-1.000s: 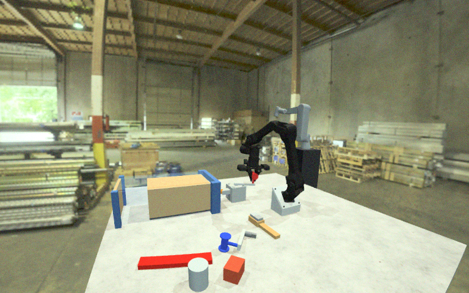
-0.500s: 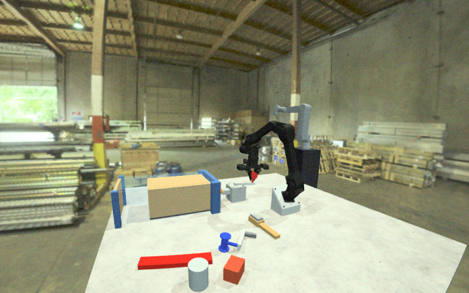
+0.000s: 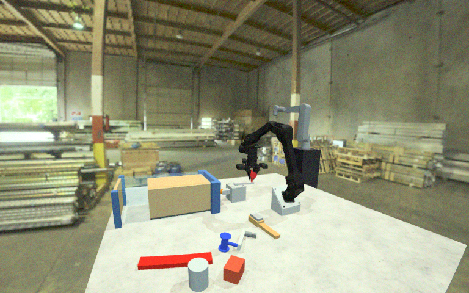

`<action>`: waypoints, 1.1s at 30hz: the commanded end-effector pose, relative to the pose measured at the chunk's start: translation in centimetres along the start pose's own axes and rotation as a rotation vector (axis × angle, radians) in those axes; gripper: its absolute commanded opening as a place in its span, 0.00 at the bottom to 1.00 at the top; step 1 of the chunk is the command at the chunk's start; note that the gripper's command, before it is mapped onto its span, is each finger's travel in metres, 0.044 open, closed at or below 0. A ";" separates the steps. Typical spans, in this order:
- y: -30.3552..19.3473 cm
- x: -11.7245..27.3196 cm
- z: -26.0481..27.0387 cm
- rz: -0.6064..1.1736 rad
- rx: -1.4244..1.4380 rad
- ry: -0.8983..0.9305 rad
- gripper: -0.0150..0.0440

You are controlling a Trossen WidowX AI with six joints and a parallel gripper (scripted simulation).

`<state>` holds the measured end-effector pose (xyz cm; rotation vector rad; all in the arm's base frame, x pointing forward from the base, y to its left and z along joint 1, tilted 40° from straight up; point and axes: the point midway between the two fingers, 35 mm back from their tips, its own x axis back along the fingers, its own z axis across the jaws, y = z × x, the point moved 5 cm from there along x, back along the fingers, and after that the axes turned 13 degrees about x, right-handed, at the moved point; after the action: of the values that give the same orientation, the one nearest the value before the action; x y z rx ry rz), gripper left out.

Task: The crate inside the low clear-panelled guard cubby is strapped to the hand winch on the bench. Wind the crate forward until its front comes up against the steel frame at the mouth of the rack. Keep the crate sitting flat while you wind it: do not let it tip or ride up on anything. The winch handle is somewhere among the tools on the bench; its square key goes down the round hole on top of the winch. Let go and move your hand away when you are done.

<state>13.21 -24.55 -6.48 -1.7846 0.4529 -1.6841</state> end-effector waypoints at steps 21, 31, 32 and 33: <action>4.5 0.2 0.9 -0.032 0.007 0.003 0.25; 5.4 0.3 1.4 -0.033 0.007 0.004 0.25; 5.5 0.3 1.4 -0.033 0.007 0.004 0.25; 5.6 0.3 1.5 -0.033 0.007 0.004 0.25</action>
<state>14.60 -27.96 -9.28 -1.8028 0.4386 -1.6714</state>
